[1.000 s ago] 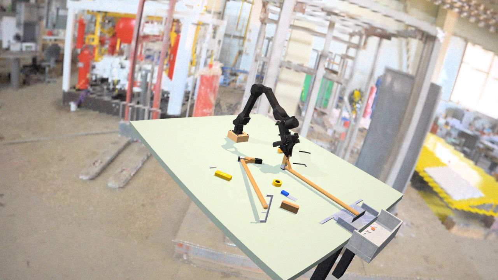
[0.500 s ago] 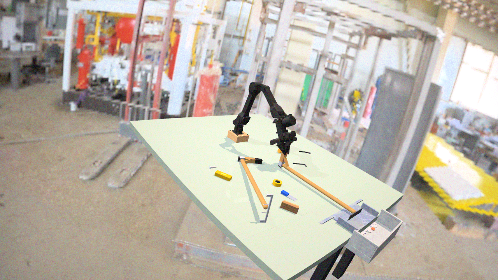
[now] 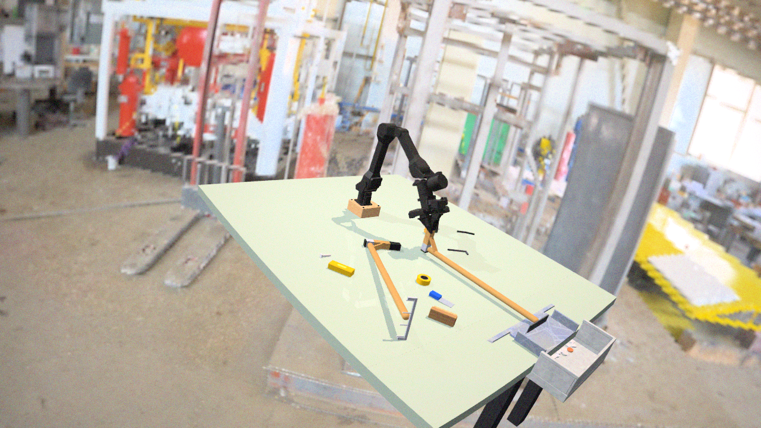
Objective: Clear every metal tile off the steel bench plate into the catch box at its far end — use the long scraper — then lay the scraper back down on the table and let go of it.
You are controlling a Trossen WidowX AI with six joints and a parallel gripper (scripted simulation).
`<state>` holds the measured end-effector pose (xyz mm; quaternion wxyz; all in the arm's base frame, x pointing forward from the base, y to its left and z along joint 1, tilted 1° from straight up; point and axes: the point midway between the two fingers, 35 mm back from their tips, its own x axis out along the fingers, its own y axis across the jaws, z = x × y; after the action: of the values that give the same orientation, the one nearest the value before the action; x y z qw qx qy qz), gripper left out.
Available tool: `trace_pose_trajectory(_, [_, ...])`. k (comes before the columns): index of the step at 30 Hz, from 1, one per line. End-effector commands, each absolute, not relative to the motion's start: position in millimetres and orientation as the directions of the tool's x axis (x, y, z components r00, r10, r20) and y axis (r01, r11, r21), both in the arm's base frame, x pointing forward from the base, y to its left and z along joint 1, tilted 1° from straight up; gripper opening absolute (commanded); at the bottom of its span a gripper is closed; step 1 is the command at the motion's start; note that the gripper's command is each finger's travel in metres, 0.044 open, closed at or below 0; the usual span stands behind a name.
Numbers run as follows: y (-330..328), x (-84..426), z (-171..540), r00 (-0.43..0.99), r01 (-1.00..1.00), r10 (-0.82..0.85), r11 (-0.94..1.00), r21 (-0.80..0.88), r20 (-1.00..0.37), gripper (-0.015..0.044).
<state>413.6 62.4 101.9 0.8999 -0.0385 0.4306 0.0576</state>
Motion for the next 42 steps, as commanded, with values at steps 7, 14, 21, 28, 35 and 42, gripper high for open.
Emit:
trace_pose_trajectory(7, [60,402,110,0.644,-0.134,0.072,0.991,-0.019,-0.762,0.0000])
trace_pose_trajectory(14, [58,391,108,0.644,-0.134,0.072,0.991,-0.019,-0.762,0.0000])
trace_pose_trajectory(21, [57,379,107,0.644,-0.134,0.073,0.991,-0.019,-0.762,0.0000])
trace_pose_trajectory(28, [55,368,104,0.644,-0.134,0.073,0.991,-0.019,-0.762,0.0000])
trace_pose_trajectory(35, [53,357,102,0.644,-0.134,0.073,0.991,-0.019,-0.762,0.0000])
trace_pose_trajectory(42, [51,346,99,0.644,-0.134,0.073,0.991,-0.019,-0.762,0.0000])
